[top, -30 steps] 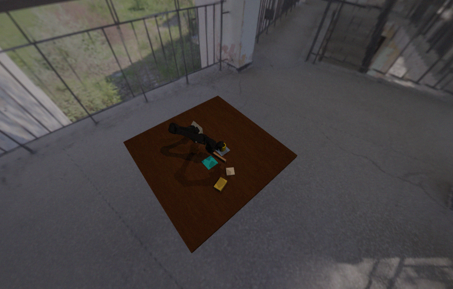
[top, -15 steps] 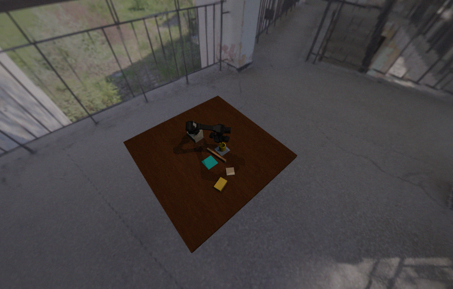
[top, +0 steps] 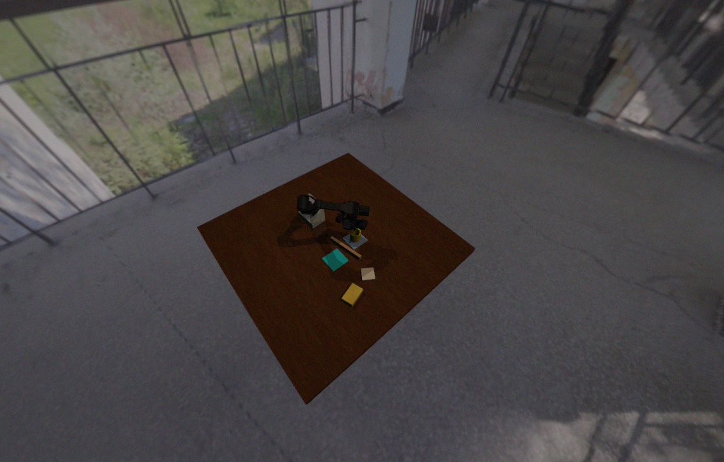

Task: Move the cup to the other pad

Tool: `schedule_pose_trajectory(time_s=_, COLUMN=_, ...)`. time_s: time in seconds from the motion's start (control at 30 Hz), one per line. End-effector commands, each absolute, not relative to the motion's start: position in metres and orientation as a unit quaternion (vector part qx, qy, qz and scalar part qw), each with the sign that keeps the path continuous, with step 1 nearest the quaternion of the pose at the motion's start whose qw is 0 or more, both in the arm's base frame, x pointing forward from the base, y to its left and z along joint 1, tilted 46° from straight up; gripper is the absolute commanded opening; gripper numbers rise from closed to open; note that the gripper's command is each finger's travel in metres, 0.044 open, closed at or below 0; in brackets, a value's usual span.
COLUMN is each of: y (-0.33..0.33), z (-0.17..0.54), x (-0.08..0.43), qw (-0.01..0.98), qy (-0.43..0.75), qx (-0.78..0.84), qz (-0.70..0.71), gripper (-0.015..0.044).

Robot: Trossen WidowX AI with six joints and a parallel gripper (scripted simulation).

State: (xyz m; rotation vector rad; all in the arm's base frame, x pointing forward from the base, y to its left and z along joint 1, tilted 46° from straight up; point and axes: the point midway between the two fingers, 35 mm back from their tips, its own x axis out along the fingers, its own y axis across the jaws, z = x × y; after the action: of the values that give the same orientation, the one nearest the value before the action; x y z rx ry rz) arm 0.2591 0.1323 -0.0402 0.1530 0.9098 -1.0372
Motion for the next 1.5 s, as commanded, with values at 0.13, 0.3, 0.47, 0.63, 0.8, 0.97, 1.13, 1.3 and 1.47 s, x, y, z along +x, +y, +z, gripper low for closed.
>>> schedule_pose_trajectory(time_s=0.13, y=0.121, z=-0.051, x=0.260, qw=0.767, qy=0.420, qx=0.062, qz=-0.480, gripper=0.0167)
schedule_pose_trajectory(time_s=0.3, y=0.115, z=-0.056, x=0.261, qw=0.767, qy=0.420, qx=0.062, qz=-0.480, gripper=0.0167)
schedule_pose_trajectory(time_s=0.47, y=0.109, z=-0.062, x=0.262, qw=0.768, qy=0.420, qx=0.062, qz=-0.481, gripper=0.0167)
schedule_pose_trajectory(time_s=0.63, y=0.103, z=-0.067, x=0.263, qw=0.768, qy=0.419, qx=0.062, qz=-0.481, gripper=0.0167)
schedule_pose_trajectory(time_s=0.8, y=0.097, z=-0.073, x=0.264, qw=0.768, qy=0.419, qx=0.062, qz=-0.481, gripper=0.0167)
schedule_pose_trajectory(time_s=0.97, y=0.094, z=-0.075, x=0.264, qw=0.768, qy=0.419, qx=0.062, qz=-0.481, gripper=0.0167)
schedule_pose_trajectory(time_s=1.13, y=0.094, z=-0.075, x=0.264, qw=0.768, qy=0.419, qx=0.062, qz=-0.481, gripper=0.0167)
schedule_pose_trajectory(time_s=1.3, y=0.096, z=-0.074, x=0.265, qw=0.768, qy=0.418, qx=0.067, qz=-0.481, gripper=0.0133)
schedule_pose_trajectory(time_s=1.47, y=0.096, z=-0.074, x=0.265, qw=0.768, qy=0.418, qx=0.067, qz=-0.481, gripper=0.0100)
